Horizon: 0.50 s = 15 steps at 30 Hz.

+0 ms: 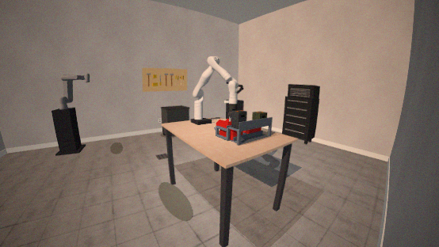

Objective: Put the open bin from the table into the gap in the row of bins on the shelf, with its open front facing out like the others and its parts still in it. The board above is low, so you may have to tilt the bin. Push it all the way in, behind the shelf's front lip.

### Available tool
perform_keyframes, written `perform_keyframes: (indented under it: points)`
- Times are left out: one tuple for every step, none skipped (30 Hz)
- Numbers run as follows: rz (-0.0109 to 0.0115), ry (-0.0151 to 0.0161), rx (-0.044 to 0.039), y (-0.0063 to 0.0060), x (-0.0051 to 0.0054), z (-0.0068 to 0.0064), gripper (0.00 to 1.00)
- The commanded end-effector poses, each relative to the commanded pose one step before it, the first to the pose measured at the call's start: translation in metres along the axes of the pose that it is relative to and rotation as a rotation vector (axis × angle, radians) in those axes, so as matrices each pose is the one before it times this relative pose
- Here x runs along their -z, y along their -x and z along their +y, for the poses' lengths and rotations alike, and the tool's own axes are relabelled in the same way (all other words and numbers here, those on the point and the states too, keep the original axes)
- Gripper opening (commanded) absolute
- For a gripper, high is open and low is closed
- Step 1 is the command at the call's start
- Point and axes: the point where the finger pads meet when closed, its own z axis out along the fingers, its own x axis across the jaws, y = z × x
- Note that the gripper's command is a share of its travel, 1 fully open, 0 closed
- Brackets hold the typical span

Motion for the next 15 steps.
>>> perform_keyframes:
  points:
    - [0.00071, 0.00061, -0.0007, -0.00015, 0.00105, 0.00167, 0.0]
    - [0.0, 0.0, 0.0, 0.0, 0.0, 0.0, 0.0]
    - [0.0, -0.00387, -0.00001, 0.0, 0.00012, 0.00012, 0.0]
    - [0.00001, -0.00472, -0.00001, 0.0, 0.00015, 0.00014, 0.0]
    - [0.00003, -0.00554, 0.0, 0.0, 0.00019, 0.00015, 0.0]
    - [0.00006, -0.00629, 0.00001, 0.0, 0.00023, 0.00017, 0.0]
    - [0.00007, -0.00697, 0.00001, 0.0, 0.00025, 0.00018, 0.0]
    - [-0.00002, -0.00756, -0.00003, 0.0, 0.00022, 0.00022, 0.0]
    - [0.00002, -0.008, -0.00001, 0.0, 0.00026, 0.00022, 0.0]
    - [0.00006, -0.00829, 0.00001, 0.0, 0.00029, 0.00022, 0.0]
    - [0.0001, -0.00845, 0.00002, 0.0, 0.00032, 0.00021, 0.0]
    - [-0.00001, -0.00849, -0.00003, 0.0, 0.00026, 0.00024, 0.0]
    - [0.00002, -0.00835, -0.00001, 0.0, 0.00028, 0.00023, 0.0]
    - [0.00005, -0.00805, 0.0, 0.0, 0.00029, 0.0002, 0.0]
    - [0.00008, -0.00762, 0.00002, 0.0, 0.00029, 0.00018, 0.0]
